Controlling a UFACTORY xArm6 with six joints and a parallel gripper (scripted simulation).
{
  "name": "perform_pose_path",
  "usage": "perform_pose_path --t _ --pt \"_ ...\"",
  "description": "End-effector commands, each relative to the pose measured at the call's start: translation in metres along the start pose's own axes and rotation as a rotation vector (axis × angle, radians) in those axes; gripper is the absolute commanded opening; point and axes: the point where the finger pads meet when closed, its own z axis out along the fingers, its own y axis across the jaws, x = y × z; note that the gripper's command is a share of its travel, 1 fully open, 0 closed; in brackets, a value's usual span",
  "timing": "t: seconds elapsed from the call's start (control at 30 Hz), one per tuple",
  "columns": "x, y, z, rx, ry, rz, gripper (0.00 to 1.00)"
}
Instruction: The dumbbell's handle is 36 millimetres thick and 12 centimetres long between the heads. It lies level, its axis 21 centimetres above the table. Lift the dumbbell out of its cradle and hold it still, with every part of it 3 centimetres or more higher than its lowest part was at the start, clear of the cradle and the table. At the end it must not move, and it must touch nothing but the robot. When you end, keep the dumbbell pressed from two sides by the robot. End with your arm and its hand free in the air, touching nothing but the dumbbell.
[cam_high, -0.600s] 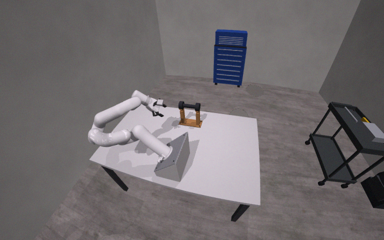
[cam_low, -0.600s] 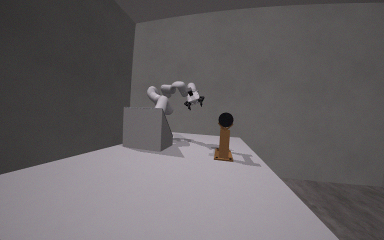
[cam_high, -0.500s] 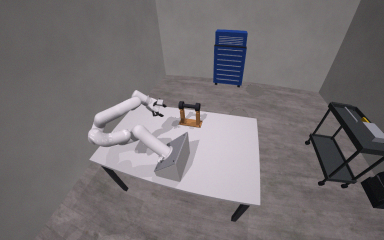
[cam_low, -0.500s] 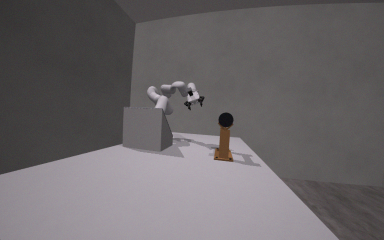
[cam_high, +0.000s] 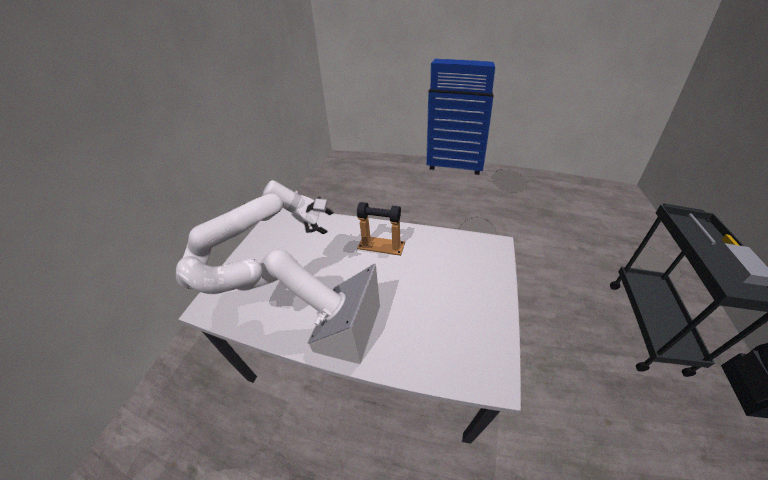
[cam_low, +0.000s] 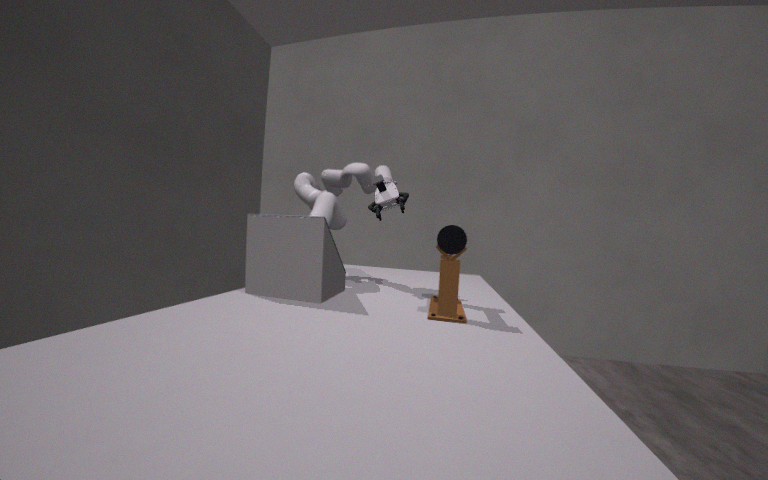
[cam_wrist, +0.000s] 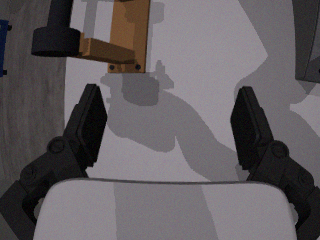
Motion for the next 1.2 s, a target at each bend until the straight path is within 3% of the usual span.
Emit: perform_pose_path --t 0.0,0.17,0.33,0.5,0.7,1.17 --pt "0.000 -0.001 -0.001 0.001 0.000 0.000 1.00" --pt "0.000 -0.012 -0.005 -0.037 -0.017 -0.003 1.00" --pt "0.003 -0.047 -0.007 -0.142 -0.082 -0.014 1.00" --pt "0.004 -0.058 -0.006 -0.168 -0.104 -0.017 1.00" --pt "0.011 -0.094 0.006 -0.246 -0.188 -0.027 1.00" --pt "0.030 -0.144 0.041 -0.328 -0.336 -0.043 1.00"
